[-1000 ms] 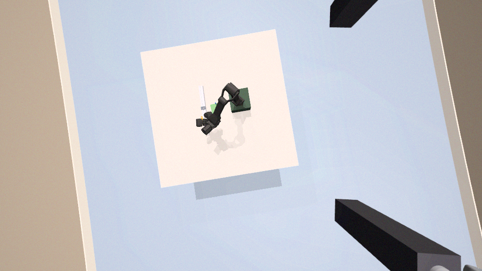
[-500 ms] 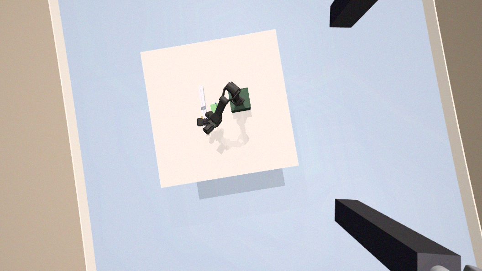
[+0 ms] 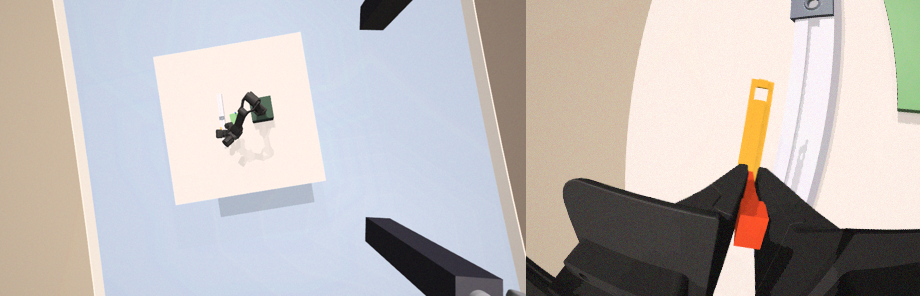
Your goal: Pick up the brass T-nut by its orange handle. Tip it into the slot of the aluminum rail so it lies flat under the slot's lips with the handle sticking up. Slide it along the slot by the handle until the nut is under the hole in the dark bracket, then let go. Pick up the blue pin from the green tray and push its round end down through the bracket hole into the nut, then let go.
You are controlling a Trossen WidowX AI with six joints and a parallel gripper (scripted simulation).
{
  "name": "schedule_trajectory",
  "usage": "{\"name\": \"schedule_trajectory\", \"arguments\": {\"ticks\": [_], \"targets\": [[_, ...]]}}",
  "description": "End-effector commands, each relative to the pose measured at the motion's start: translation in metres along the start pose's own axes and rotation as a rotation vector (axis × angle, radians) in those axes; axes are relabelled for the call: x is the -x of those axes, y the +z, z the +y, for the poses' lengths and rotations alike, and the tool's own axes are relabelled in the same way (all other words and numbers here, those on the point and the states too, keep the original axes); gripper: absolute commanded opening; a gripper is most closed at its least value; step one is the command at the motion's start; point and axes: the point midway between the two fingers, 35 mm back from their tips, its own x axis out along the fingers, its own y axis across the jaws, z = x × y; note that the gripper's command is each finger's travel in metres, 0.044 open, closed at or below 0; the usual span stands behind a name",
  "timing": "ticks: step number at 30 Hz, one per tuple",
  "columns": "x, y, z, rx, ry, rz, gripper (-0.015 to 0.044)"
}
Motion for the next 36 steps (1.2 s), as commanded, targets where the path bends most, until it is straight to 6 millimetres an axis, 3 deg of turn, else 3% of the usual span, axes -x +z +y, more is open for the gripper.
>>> {"name": "schedule_trajectory", "arguments": {"ticks": [1,15,36], "targets": [[-0.006,0.000,-0.006,0.001,0.000,-0.006,-0.0150],[-0.021,-0.003,-0.021,-0.001,0.001,-0.005,-0.0150],[-0.029,-0.005,-0.029,-0.001,0.001,-0.005,-0.0150]]}}
